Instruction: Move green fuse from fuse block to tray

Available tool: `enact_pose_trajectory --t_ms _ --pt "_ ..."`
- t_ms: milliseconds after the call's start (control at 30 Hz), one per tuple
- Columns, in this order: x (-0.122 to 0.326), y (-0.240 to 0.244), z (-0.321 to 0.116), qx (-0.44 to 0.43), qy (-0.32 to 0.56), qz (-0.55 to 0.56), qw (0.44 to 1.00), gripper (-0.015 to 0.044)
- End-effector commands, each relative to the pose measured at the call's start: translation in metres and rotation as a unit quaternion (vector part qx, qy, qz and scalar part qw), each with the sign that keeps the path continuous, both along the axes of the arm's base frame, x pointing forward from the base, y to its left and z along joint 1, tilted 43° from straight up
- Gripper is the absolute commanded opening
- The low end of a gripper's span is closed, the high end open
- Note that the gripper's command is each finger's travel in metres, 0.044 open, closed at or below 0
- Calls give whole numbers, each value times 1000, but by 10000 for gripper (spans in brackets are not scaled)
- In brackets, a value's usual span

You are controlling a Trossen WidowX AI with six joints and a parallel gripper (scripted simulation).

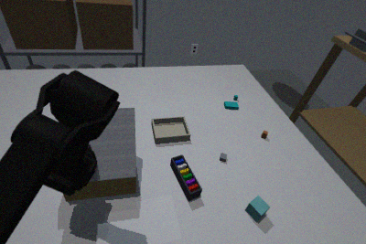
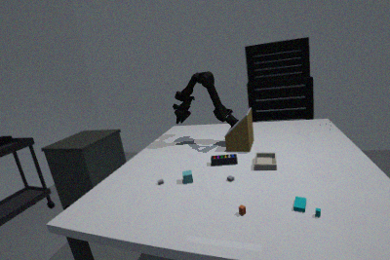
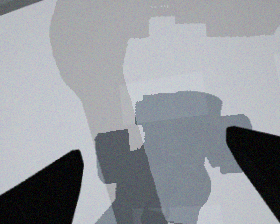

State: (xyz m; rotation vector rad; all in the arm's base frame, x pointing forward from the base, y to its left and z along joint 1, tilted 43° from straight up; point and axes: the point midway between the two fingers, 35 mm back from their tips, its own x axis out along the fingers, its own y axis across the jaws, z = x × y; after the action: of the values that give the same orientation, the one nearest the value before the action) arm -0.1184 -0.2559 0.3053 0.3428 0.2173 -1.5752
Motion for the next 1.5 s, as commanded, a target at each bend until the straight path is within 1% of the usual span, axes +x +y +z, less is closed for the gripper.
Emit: enact_pose_trajectory --t_ms 0,167,367,400,633,800,967,1200,1467 --pt "0 -1 -1 1 -1 1 1000 374" --pt "19 -22 -20 41 -17 29 999 243" --pt "72 -57 -63 131 -30 90 987 85" --pt "83 -61 -70 147 -30 101 984 73" --pt "167 -72 -125 256 1 172 951 73" --pt "225 -61 -160 318 66 216 921 73" --pt "279 -38 -193 360 152 256 884 73" --pt "346 13 -231 367 308 332 812 73" --pt "399 87 -268 314 487 398 711 73"
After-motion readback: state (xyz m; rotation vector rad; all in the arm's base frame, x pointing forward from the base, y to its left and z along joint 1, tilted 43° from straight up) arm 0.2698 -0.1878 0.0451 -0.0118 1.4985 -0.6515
